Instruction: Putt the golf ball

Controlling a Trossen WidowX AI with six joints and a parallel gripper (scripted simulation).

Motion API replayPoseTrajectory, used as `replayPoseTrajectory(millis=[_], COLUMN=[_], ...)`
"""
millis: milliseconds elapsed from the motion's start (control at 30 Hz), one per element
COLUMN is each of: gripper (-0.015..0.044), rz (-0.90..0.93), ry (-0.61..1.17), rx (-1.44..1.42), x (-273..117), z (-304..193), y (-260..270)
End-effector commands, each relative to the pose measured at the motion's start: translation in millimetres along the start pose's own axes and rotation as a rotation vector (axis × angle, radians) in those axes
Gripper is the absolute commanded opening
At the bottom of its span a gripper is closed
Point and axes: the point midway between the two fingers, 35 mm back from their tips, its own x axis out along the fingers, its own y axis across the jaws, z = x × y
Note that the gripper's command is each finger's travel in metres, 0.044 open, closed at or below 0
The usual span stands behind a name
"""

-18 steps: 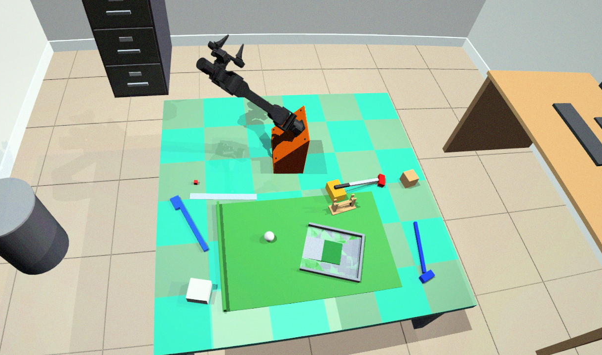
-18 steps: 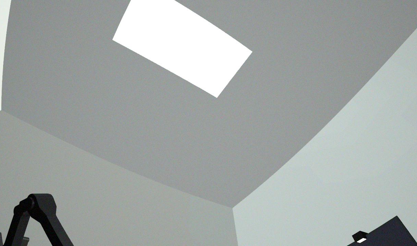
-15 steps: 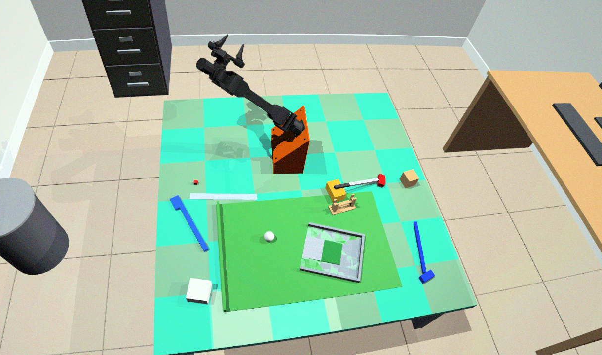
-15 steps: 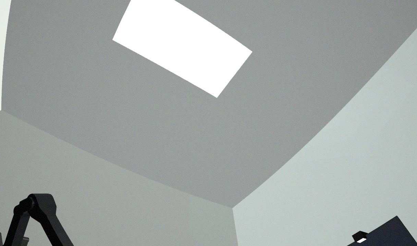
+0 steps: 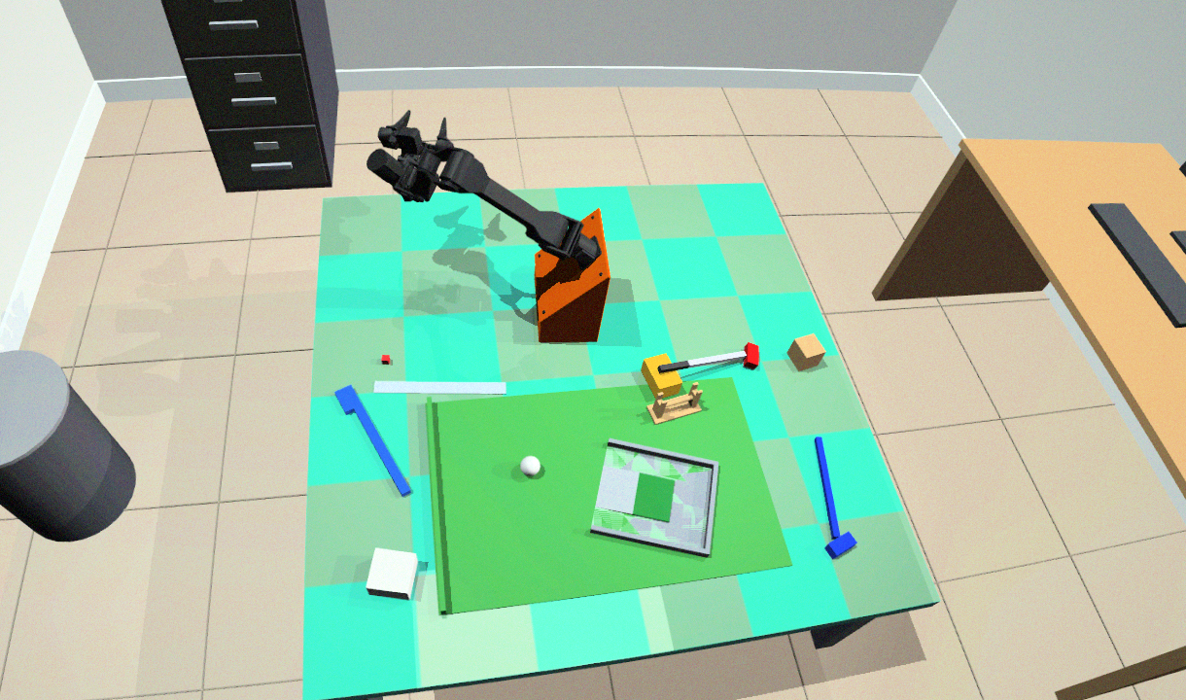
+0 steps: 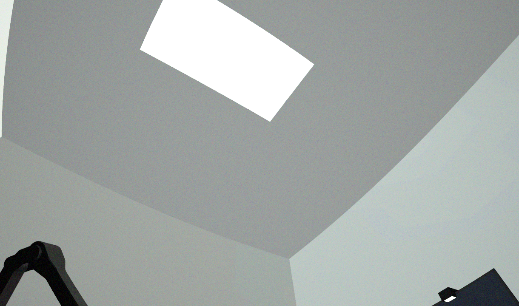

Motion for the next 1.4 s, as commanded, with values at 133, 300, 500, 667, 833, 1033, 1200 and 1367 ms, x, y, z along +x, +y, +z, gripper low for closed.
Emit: replayPoseTrajectory(millis=[133, 300, 500, 667, 833, 1033, 1200, 1367], gripper=[0.0440, 0.0440, 0.0440, 0.0440, 0.0440, 0.0440, 0.0440, 0.0440], rz=[0.247, 0.404, 0.604, 0.780, 0.963, 1.193, 1.382, 1.576], ry=[0.209, 0.324, 0.451, 0.548, 0.635, 0.726, 0.787, 0.835], rx=[-0.118, -0.187, -0.267, -0.329, -0.387, -0.449, -0.493, -0.539], x=[-85, -145, -223, -292, -362, -444, -506, -564], z=[-42, -60, -74, -77, -73, -58, -39, -16], y=[42, 58, 68, 68, 60, 38, 12, -23])
